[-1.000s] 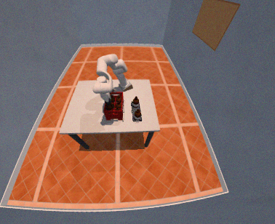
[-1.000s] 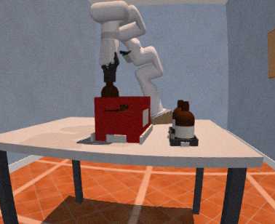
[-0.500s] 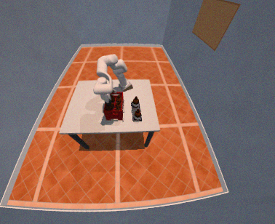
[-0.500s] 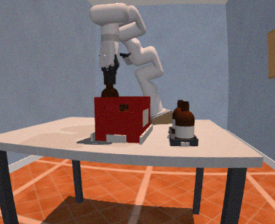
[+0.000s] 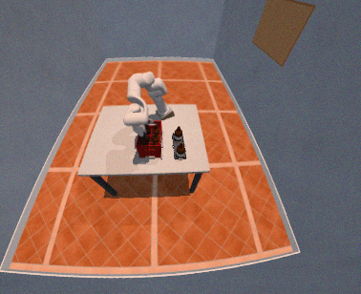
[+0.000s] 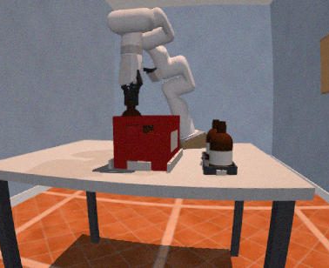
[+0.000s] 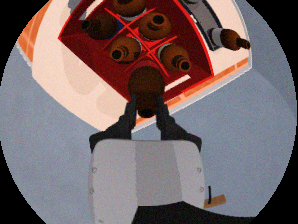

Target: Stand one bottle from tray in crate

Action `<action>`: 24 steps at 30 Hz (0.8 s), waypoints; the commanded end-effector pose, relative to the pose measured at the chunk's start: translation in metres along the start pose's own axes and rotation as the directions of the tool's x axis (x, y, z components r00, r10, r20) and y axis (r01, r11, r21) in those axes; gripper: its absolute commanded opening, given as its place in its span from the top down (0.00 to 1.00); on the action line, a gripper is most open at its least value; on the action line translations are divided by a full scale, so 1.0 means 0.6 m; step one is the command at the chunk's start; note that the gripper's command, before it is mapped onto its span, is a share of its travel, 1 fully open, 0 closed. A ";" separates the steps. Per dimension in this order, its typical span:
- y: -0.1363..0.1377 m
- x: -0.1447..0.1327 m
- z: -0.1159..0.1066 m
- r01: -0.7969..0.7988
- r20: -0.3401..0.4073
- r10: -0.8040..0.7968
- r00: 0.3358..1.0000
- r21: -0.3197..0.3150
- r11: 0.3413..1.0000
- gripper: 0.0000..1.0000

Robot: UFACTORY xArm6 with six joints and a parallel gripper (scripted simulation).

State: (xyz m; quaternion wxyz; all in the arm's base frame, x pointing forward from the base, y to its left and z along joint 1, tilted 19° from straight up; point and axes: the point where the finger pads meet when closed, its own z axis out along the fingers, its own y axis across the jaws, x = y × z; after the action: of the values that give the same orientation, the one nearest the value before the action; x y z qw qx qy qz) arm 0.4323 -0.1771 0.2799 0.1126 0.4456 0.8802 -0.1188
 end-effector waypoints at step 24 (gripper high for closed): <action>0.001 -0.001 0.019 -0.001 0.003 0.001 1.000 -0.002 1.000 1.00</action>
State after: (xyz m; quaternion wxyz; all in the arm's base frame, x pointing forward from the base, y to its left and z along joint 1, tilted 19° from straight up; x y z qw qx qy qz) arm 0.4336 -0.1811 0.2677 0.1127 0.4456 0.8801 -0.1187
